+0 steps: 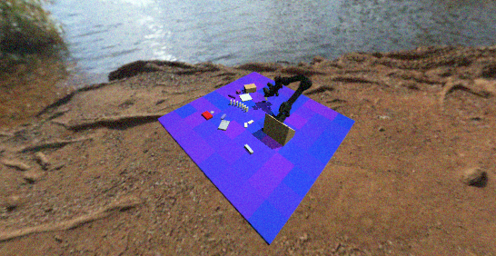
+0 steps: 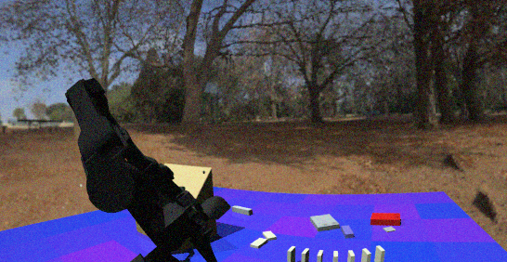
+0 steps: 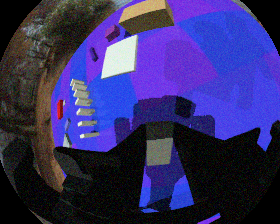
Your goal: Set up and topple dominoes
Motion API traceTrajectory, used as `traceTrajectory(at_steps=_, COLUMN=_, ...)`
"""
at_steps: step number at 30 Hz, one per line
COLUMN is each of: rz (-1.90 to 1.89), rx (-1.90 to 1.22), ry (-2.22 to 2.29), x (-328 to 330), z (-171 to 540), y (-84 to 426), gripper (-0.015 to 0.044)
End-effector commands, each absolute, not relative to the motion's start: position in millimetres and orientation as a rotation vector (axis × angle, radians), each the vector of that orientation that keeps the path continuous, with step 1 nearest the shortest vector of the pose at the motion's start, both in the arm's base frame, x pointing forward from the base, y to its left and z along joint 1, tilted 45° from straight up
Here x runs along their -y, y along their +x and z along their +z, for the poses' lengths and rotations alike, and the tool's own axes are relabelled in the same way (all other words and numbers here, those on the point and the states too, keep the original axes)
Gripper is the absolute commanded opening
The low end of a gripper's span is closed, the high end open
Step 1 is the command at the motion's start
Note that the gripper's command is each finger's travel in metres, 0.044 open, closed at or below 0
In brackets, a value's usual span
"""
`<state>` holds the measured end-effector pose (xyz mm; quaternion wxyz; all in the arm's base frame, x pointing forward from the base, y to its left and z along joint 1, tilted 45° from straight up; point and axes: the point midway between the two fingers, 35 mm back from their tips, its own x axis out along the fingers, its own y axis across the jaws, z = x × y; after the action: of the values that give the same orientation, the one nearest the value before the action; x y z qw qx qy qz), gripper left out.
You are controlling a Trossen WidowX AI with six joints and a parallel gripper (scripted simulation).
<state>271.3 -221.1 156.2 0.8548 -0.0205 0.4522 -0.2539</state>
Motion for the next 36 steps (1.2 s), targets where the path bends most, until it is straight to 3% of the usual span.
traceTrajectory(at_steps=1, rz=-0.494, rx=-0.838, ry=-0.052, x=227, z=158, y=273, gripper=0.0107)
traceTrajectory(at_steps=36, rz=-0.272, rx=-0.145, ry=-0.558, x=220, z=199, y=220, gripper=0.0107)
